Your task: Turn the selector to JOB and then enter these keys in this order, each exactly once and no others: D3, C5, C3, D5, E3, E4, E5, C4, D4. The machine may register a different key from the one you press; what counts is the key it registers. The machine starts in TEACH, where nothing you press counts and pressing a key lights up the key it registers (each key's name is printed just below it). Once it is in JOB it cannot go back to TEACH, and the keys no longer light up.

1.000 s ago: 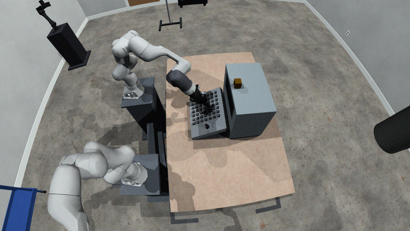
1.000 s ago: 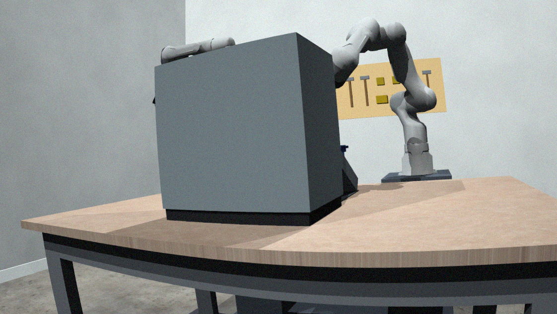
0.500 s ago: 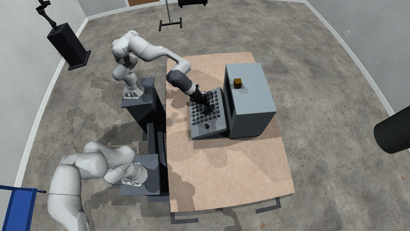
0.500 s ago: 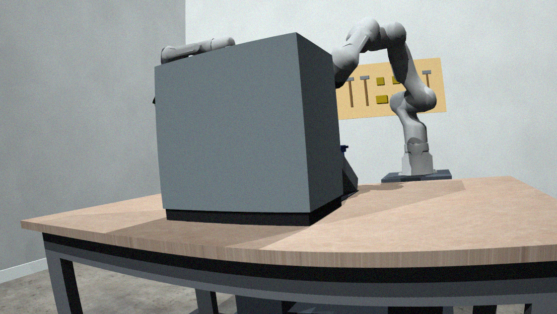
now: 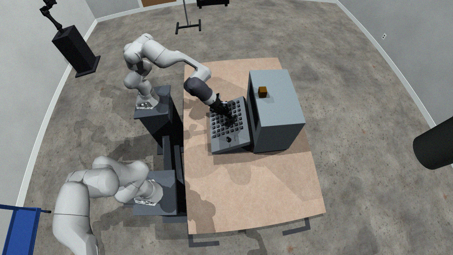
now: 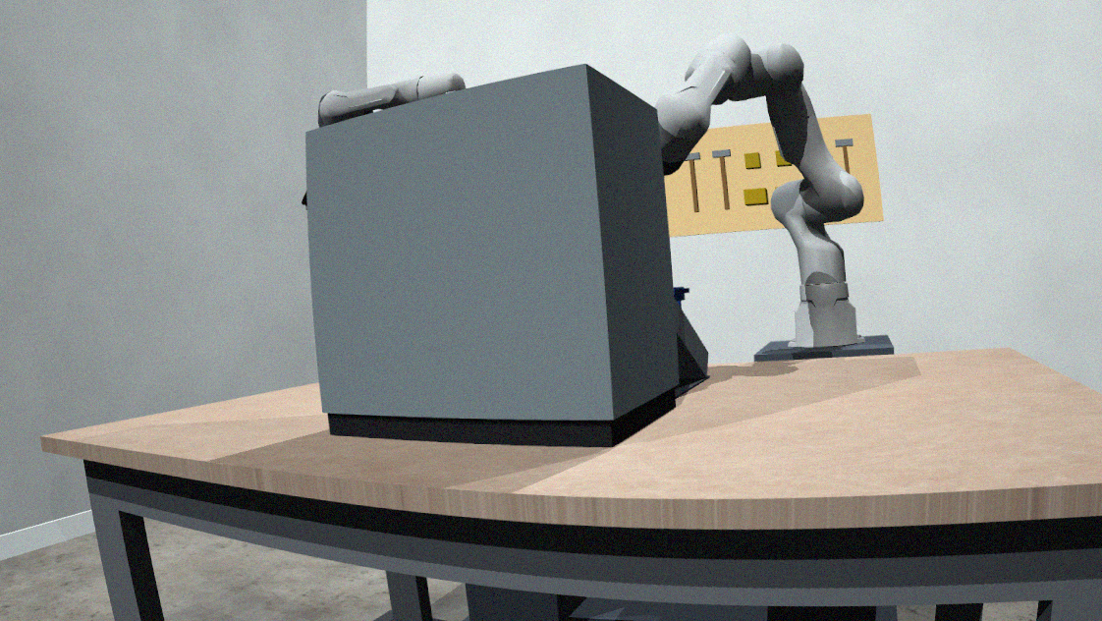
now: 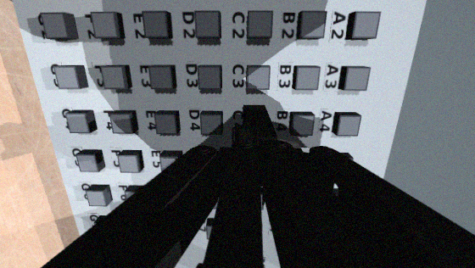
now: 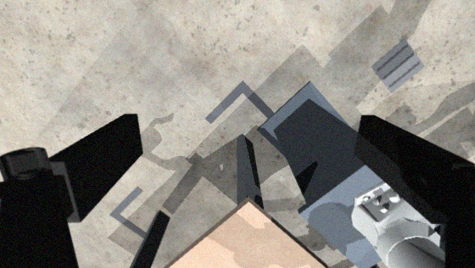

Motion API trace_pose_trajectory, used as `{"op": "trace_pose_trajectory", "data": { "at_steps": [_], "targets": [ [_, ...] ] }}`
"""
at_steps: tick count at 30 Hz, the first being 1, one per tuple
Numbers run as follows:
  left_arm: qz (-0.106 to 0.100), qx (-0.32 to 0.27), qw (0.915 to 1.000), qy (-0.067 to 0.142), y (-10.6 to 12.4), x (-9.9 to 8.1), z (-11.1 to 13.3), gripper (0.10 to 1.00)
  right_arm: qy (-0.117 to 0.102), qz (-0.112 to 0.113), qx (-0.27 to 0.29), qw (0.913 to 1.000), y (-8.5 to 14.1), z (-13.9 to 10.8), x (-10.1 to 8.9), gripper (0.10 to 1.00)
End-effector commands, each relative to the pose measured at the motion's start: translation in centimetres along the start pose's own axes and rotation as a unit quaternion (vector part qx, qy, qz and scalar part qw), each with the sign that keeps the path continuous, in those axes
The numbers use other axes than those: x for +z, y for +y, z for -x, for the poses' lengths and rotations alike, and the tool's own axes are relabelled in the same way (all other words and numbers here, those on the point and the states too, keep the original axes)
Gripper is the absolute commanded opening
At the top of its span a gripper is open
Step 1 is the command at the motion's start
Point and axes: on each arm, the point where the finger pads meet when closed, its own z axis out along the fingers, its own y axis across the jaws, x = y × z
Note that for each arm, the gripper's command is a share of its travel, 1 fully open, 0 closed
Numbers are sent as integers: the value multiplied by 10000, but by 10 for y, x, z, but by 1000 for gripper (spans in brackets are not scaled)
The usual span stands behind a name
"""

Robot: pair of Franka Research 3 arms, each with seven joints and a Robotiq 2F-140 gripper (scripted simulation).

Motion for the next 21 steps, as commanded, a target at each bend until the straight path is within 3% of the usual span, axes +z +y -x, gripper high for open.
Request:
{"op": "trace_pose_trajectory", "data": {
  "at_steps": [1, 21],
  "targets": [
    [28, -18, 10000, -12, 2, 0, 1, 99, 1, -10, -20, 10000, -1, 0, 0, 1000],
    [28, -18, 10000, -12, 2, -8, 1, 99, 1, -10, -20, 10000, -1, 0, 0, 1000]
  ]
}}
